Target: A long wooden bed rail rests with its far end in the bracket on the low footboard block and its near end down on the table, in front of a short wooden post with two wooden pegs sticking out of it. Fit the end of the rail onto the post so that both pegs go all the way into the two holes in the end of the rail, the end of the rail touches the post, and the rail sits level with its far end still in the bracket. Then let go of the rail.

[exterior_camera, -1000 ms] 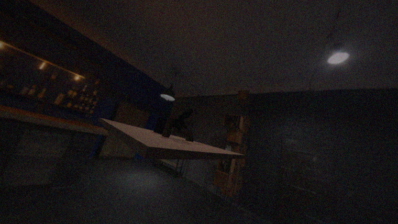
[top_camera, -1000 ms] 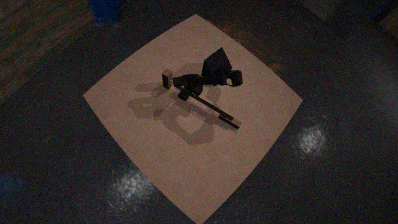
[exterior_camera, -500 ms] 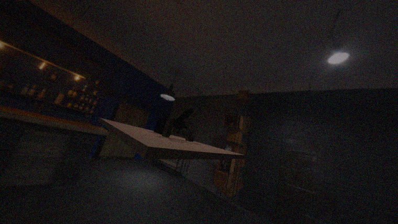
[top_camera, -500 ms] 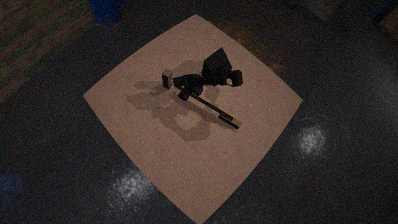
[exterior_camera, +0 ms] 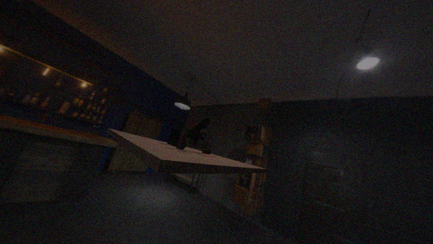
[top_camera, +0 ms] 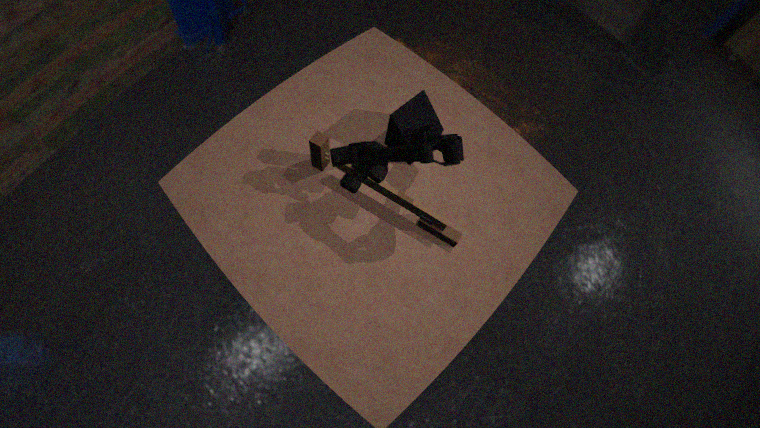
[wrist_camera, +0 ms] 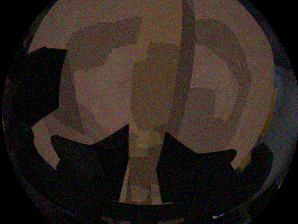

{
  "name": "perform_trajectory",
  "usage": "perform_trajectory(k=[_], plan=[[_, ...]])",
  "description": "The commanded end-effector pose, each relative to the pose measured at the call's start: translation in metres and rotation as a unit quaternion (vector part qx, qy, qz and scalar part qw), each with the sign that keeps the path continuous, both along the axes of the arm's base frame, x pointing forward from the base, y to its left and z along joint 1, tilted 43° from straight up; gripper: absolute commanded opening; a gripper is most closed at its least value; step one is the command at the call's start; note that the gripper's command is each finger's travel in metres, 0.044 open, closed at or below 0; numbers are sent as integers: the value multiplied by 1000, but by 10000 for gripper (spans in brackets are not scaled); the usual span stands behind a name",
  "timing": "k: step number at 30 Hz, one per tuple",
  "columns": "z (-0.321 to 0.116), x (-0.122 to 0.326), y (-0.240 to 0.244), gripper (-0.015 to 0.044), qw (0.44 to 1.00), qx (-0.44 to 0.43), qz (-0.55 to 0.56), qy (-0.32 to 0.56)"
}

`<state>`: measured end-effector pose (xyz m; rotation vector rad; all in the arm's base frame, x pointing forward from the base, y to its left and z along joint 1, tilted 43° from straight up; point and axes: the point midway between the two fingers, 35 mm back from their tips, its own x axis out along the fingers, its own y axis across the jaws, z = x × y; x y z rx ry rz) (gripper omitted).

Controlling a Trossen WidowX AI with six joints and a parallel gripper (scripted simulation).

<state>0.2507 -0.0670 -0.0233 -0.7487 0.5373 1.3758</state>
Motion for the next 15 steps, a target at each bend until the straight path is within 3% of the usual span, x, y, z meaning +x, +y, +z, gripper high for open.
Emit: perform_trajectory(k=[1,15], plan=[[2,3,-3,0,1000,-3,-2,-6],[-1,4,-6,0,1000,-3,-2,-6]])
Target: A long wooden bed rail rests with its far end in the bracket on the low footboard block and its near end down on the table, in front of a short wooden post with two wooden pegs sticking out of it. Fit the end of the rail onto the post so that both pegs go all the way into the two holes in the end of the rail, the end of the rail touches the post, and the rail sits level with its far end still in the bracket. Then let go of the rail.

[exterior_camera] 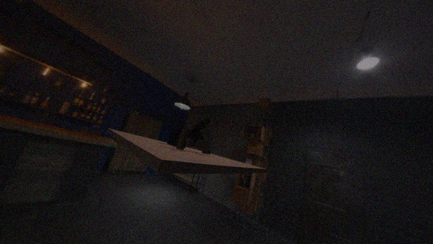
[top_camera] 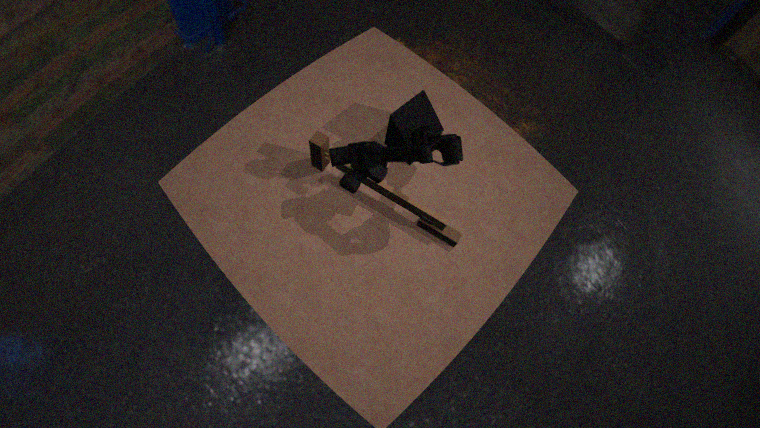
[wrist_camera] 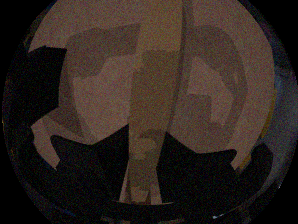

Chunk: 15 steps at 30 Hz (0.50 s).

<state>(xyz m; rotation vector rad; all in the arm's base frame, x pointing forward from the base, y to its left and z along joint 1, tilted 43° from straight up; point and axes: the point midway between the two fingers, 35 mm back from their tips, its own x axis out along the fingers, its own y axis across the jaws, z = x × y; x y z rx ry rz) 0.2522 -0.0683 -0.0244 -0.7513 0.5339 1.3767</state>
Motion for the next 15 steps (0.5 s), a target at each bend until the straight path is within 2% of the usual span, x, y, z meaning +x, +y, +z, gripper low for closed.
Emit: perform_trajectory(k=[1,15], plan=[[0,3,-5,0,1000,-3,-3,-5],[-3,3,-7,0,1000,-3,-3,-5]])
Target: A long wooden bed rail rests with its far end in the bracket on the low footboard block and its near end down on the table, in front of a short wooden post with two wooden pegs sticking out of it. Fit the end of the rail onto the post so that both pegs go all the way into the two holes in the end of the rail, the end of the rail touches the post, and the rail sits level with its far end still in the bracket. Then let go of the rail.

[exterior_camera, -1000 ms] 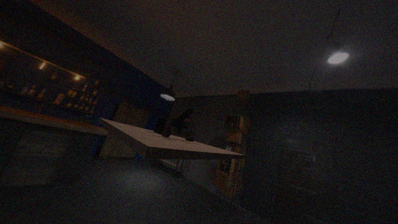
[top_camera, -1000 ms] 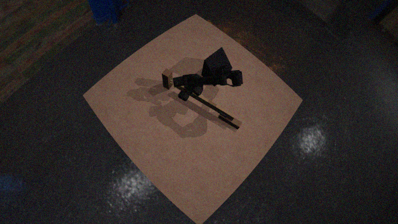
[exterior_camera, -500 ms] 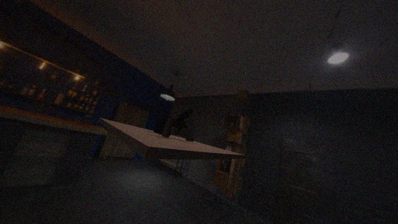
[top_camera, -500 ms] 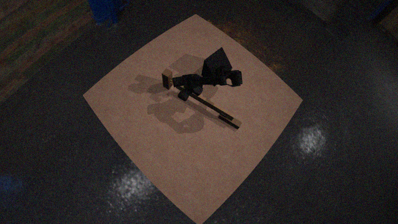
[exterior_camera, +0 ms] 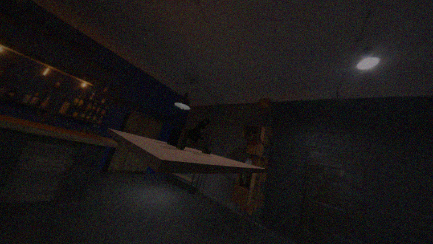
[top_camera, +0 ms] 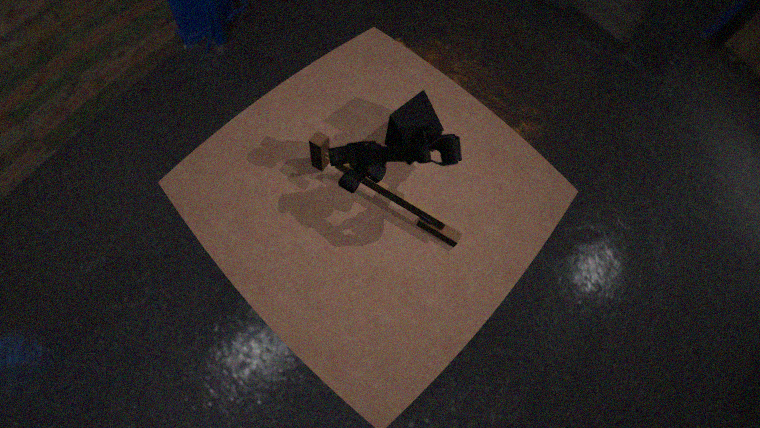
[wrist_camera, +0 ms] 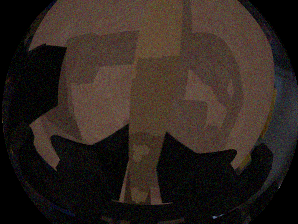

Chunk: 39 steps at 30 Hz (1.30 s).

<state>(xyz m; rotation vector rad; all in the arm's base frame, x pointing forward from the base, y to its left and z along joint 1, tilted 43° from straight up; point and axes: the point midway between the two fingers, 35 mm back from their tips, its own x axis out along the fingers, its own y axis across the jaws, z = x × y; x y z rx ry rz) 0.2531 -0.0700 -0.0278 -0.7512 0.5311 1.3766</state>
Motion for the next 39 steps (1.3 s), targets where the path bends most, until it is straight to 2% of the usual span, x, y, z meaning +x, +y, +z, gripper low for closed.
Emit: perform_trajectory(k=[1,39], plan=[[0,2,-5,0,1000,-4,-4,-4],[-6,3,-14,0,1000,-4,-4,-4]])
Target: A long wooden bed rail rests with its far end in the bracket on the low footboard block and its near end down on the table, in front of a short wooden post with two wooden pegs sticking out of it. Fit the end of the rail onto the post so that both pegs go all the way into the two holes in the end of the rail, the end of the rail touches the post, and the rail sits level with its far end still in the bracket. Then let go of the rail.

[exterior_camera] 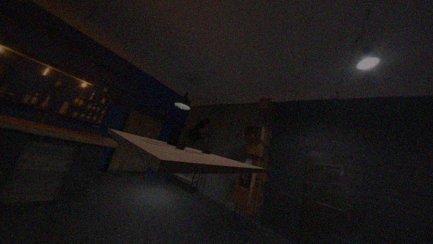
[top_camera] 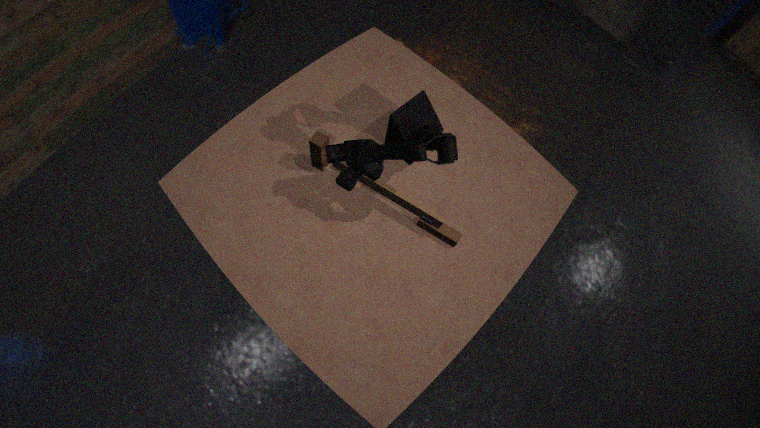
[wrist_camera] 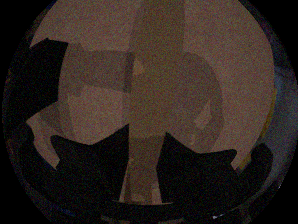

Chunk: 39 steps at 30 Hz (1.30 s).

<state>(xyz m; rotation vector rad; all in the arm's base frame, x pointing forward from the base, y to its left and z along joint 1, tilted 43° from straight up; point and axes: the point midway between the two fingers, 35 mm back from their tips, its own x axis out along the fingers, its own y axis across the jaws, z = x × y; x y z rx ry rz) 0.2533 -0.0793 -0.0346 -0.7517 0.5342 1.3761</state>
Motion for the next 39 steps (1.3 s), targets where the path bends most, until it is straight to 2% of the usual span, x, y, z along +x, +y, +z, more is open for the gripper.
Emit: perform_trajectory(k=[1,39], plan=[[0,2,-5,0,1000,-3,-3,-5],[-7,3,-14,0,1000,-3,-3,-5]])
